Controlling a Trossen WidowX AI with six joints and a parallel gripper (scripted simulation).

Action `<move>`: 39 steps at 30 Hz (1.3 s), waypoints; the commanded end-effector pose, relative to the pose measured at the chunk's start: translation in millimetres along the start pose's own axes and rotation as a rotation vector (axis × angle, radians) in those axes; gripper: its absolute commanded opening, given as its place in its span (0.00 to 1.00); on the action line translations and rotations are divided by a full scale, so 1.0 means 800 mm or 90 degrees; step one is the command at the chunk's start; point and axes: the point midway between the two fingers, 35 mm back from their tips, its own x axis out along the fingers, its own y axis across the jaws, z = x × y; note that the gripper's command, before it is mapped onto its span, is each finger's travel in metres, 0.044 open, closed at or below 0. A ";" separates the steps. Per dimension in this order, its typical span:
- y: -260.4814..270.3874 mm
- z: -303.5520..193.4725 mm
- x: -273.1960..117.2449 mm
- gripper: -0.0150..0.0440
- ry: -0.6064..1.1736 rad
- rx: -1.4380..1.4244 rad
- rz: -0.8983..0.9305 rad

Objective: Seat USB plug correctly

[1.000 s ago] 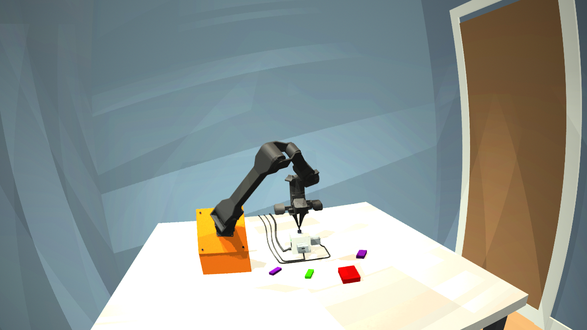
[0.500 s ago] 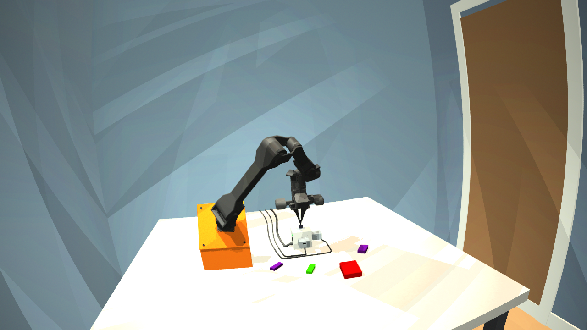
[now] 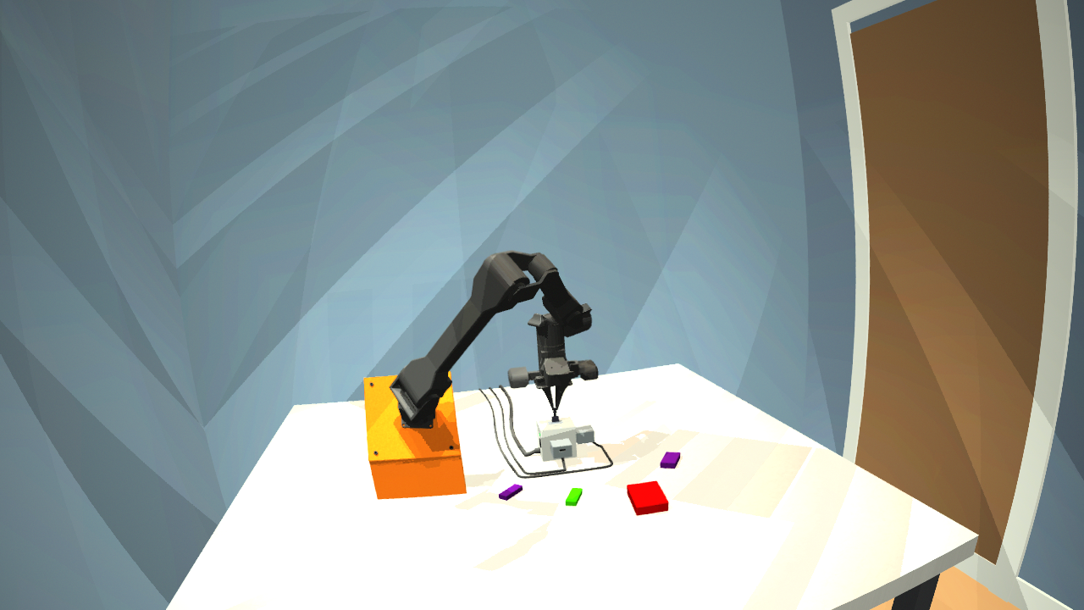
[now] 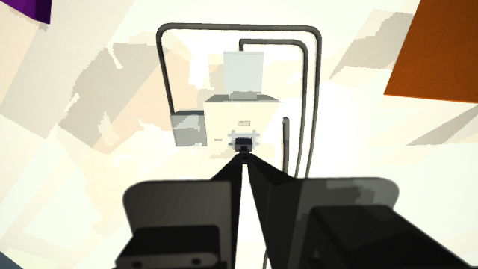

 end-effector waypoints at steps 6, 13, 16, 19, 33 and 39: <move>-0.001 0.001 0.004 0.25 -0.004 -0.004 -0.003; -0.001 0.001 0.004 0.25 -0.004 -0.004 -0.003; -0.001 0.001 0.004 0.25 -0.004 -0.004 -0.003; -0.001 0.001 0.004 0.25 -0.004 -0.004 -0.003; 0.000 0.000 0.000 0.42 0.000 -0.001 0.000; 0.000 0.000 0.000 0.42 0.000 -0.001 0.000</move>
